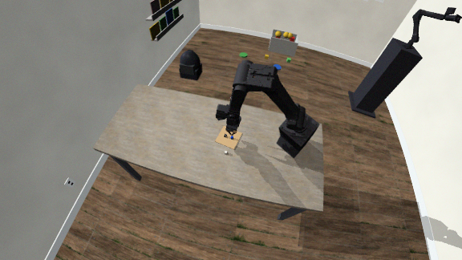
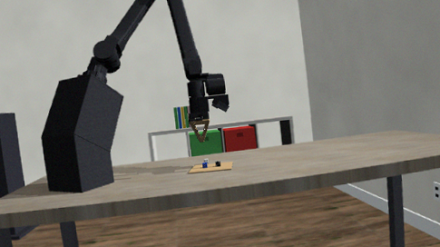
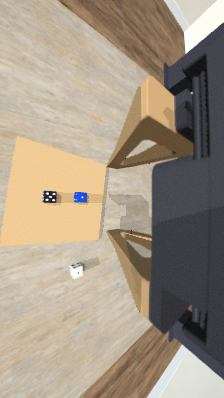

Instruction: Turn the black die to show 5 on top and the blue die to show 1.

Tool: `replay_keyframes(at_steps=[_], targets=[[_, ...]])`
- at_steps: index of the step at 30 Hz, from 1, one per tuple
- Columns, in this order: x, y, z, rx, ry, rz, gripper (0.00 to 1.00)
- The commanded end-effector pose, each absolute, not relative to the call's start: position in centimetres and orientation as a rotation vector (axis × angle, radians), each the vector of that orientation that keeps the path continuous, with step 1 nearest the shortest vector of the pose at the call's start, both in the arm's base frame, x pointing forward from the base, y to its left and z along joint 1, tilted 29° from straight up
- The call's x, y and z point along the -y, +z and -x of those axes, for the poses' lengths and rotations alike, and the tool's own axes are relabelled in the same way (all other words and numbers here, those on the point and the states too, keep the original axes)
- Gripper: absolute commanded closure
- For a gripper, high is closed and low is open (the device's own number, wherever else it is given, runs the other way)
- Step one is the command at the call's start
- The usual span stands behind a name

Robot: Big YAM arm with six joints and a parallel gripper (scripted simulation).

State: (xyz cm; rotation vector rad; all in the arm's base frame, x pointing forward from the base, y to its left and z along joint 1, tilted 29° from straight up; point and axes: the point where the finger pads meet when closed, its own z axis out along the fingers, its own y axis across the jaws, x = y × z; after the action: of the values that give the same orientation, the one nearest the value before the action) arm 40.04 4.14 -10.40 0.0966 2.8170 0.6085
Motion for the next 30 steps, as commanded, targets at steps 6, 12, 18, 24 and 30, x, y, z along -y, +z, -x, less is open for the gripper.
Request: replay_keyframes(at_steps=[6,12,18,24,30], targets=[[-3.1,-9.6,-40.6,-2.795,0.6,-0.116,0.0],[-3.1,-9.6,-40.6,-2.795,0.6,-0.116,0.0],[-3.1,-9.6,-40.6,-2.795,0.6,-0.116,0.0],[-3.0,-9.2,-40.2,-2.797,0.601,-0.11,0.0],[-2.2,-7.4,-39.6,-2.796,0.602,-0.109,0.0]])
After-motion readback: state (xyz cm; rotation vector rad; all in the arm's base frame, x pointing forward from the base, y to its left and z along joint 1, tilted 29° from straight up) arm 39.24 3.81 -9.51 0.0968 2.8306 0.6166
